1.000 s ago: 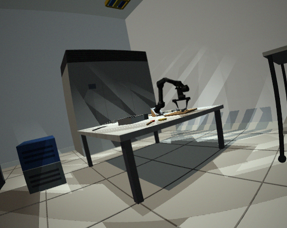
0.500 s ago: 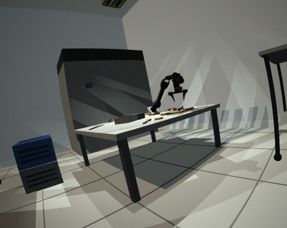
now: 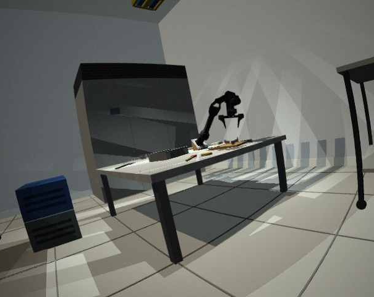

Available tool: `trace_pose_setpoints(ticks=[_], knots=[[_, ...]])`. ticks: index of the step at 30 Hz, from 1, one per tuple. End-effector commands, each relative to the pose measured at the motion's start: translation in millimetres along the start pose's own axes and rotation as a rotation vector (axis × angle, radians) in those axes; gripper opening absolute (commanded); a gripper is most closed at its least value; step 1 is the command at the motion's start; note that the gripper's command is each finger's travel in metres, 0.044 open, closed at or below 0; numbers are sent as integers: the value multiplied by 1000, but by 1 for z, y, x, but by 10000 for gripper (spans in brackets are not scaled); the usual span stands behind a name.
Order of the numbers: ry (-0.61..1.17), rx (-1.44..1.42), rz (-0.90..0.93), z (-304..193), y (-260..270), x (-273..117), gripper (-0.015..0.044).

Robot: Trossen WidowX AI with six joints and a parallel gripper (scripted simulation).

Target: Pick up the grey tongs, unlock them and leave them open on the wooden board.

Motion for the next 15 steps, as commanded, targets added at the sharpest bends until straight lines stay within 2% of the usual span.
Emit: trace_pose_setpoints(ticks=[1, 15], knots=[[-132, 55, -62, -3, 0, -29, 440], [-138, 59, -65, -3, 0, -30, 440]])
Point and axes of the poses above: the point midway between the two fingers, 35 mm back from their tips, its own x axis out along the fingers, its own y axis across the jaws, z = x × y, the point moved 2 cm from there along -x, back along the fingers, and after that the axes turned 2 degrees about -x, right-handed, at the moved point
